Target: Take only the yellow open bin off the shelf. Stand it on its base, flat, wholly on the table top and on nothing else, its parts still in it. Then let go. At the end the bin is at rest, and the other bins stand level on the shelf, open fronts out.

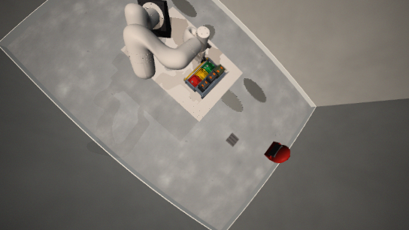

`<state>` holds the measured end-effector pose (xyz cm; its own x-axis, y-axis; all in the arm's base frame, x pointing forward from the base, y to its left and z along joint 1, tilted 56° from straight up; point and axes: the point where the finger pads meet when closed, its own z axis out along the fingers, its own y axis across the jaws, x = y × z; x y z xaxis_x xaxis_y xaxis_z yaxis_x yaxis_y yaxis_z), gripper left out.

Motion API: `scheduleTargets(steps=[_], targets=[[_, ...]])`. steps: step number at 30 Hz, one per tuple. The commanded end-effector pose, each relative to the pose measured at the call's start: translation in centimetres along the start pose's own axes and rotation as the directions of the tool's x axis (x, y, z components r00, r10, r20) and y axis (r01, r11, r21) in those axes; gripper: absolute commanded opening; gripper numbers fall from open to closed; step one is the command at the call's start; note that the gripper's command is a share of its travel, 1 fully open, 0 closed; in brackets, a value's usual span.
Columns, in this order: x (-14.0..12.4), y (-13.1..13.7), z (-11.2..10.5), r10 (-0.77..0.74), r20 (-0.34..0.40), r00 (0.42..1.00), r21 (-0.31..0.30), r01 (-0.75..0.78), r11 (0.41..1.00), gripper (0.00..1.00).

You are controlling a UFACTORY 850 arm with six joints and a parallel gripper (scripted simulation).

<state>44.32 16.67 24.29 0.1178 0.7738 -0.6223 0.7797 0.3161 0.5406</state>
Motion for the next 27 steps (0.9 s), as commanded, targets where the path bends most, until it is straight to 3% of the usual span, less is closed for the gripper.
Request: scheduleTargets(steps=[1,13,18,27], targets=[[0.0,0.0,3.8,0.000,0.001,1.000,-0.001,0.000,1.000,1.00],[0.0,0.0,3.8,0.000,0.001,1.000,-0.001,0.000,1.000,1.00],[0.0,0.1,9.3,0.000,0.001,1.000,-0.001,0.000,1.000,1.00],[0.0,0.1,9.3,0.000,0.001,1.000,-0.001,0.000,1.000,1.00]])
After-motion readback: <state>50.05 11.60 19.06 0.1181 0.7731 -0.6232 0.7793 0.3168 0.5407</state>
